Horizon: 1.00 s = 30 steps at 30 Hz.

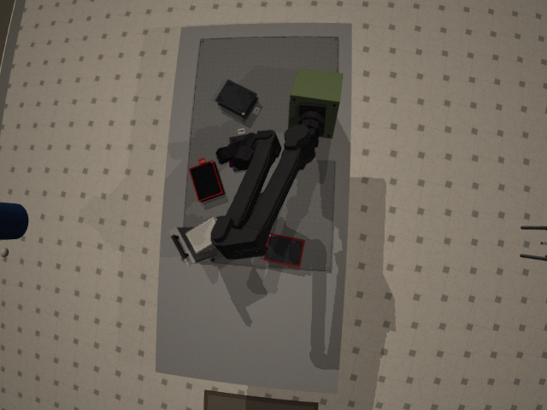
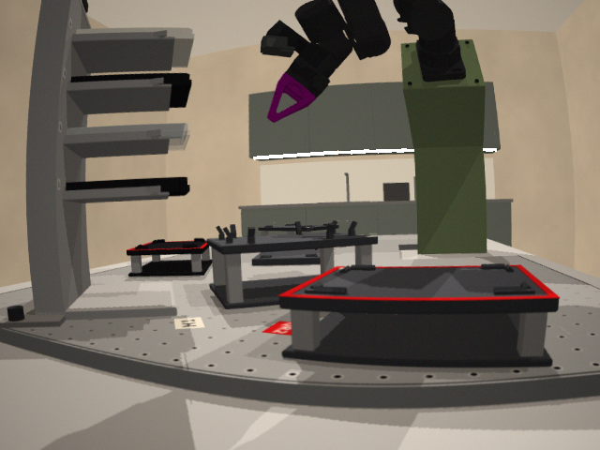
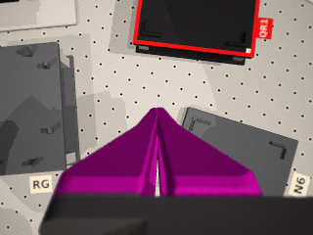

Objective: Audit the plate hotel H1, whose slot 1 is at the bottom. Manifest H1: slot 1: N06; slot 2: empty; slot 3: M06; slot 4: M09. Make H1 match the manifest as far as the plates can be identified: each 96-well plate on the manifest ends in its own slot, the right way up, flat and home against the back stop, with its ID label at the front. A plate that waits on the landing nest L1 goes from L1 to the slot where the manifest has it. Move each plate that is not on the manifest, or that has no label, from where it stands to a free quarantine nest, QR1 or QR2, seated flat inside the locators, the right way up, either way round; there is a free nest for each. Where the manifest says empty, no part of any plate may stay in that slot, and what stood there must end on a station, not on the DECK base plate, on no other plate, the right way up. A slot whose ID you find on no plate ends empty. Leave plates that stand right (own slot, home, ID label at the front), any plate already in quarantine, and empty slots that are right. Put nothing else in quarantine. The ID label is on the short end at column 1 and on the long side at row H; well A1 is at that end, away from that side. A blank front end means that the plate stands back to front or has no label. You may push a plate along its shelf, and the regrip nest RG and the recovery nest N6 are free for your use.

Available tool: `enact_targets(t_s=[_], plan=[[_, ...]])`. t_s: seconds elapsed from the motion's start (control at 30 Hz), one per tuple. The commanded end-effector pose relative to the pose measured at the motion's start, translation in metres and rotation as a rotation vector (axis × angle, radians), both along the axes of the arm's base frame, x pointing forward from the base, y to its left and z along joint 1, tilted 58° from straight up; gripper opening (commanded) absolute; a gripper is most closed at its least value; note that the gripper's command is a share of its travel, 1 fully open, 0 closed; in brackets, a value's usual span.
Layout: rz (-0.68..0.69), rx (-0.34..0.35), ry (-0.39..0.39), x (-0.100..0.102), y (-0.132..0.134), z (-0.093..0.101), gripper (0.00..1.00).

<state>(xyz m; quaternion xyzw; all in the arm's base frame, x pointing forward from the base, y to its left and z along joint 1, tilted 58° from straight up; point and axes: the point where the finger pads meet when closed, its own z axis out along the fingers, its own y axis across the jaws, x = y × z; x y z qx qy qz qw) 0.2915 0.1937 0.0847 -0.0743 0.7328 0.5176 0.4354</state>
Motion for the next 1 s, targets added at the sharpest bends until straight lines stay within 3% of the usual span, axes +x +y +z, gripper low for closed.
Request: enact_targets(t_s=[0.0, 0.77, 0.97], plan=[[-0.028, 0.043, -0.122, -0.002, 0.001, 0.01, 0.0], [-0.028, 0.043, -0.122, -0.002, 0.001, 0.01, 0.0], [-0.028, 0.043, -0.122, -0.011, 0.011, 0.024, 0.0]])
